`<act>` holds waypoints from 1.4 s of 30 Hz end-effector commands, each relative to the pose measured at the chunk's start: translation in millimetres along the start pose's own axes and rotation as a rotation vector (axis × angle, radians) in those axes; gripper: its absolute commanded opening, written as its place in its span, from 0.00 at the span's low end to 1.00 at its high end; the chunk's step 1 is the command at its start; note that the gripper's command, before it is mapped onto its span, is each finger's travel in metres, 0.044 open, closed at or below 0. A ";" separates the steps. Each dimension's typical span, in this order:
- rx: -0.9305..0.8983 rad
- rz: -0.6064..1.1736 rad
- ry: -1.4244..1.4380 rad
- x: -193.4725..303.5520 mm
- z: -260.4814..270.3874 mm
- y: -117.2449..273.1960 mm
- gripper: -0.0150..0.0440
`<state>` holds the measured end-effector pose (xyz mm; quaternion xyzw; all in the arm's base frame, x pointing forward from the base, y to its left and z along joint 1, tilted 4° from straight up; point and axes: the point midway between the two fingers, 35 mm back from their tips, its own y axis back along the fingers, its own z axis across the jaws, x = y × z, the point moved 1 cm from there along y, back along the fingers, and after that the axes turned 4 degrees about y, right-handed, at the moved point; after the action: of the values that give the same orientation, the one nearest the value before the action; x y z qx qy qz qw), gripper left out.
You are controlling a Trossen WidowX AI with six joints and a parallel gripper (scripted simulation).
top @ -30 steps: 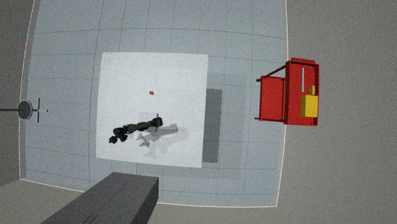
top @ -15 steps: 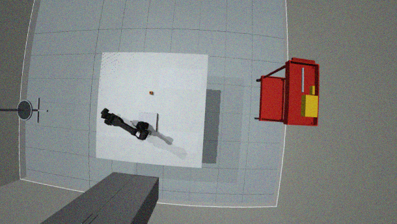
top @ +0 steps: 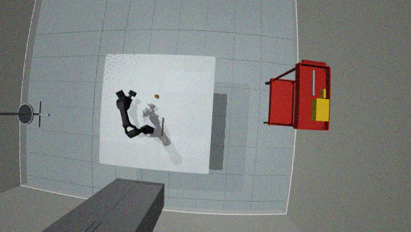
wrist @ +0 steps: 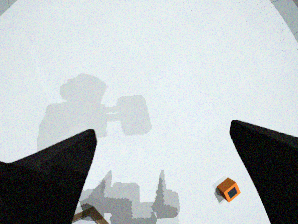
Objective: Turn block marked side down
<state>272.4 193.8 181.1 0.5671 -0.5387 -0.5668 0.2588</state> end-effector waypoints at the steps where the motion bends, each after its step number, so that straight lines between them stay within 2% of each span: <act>1: 0.033 0.157 -0.385 43.4 -56.6 -11.7 1.00; 8: 0.090 0.383 -0.966 131.3 -122.3 -23.2 1.00; 10: 0.101 0.417 -1.054 146.9 -130.3 -24.0 1.00; 19: 0.102 0.420 -1.060 150.4 -132.8 -23.3 1.00; 24: 0.103 0.420 -1.060 166.8 -129.7 -54.3 1.00; 42: 0.103 0.420 -1.060 175.7 -127.2 -76.6 1.00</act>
<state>375.3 17.2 83.0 0.0983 -0.7220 -0.6843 0.0299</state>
